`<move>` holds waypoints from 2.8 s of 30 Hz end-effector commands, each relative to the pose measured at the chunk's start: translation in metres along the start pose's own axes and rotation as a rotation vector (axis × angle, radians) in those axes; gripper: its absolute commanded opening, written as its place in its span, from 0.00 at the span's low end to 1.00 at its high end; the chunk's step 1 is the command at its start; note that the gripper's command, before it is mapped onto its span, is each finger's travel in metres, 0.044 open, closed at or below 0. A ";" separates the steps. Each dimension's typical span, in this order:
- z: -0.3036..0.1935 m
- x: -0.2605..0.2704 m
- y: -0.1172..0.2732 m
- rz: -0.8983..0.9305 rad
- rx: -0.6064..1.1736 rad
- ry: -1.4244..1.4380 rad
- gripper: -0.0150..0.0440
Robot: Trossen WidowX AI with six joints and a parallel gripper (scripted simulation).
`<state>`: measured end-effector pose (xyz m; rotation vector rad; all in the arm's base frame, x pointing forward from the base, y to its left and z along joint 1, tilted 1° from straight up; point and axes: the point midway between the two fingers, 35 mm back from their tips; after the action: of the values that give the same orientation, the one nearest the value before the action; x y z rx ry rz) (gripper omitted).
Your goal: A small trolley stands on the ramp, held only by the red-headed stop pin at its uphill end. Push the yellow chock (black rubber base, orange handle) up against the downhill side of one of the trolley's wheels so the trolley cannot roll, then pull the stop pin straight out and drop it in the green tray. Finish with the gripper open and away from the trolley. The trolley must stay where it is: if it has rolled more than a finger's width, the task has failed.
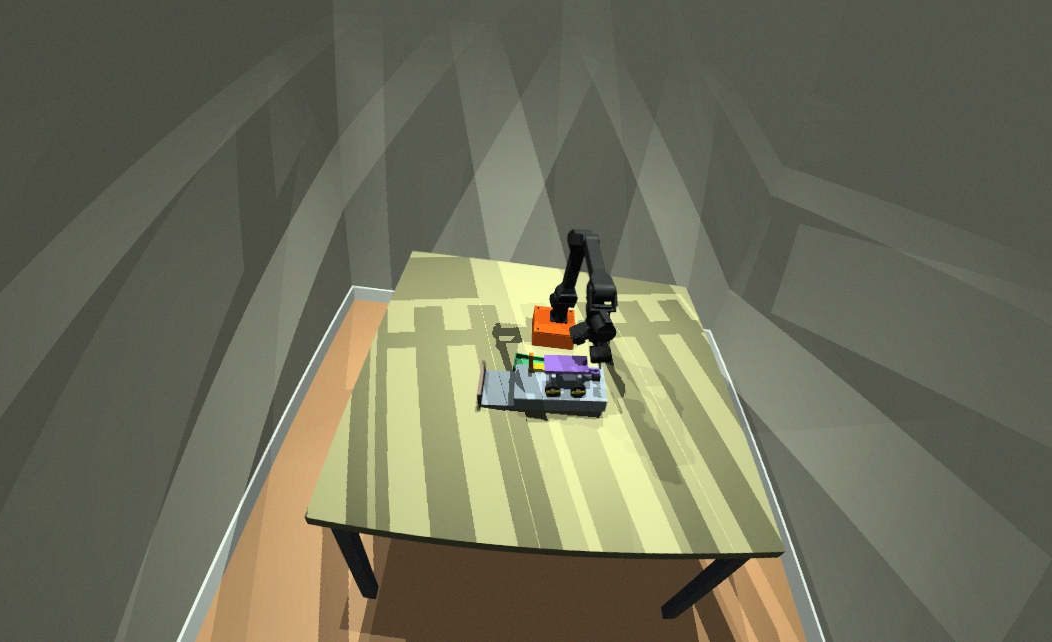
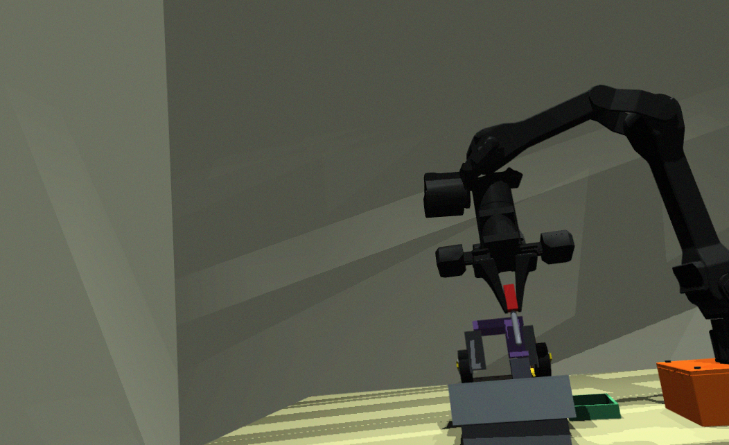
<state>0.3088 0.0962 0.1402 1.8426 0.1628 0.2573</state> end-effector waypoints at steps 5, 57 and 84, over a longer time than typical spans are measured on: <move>-0.014 0.004 0.000 0.010 0.003 -0.001 0.25; 0.010 -0.084 -0.001 0.002 0.000 -0.003 0.25; 0.105 -0.109 0.014 -0.001 -0.010 -0.003 0.25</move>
<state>0.2296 -0.0197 0.1173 1.8354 0.1533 0.2540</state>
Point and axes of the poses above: the point midway between the two fingers, 35 mm back from their tips, its own y axis back along the fingers, its own x axis across the jaws, z = x × y, and after that the axes turned 14 degrees about y, right-handed
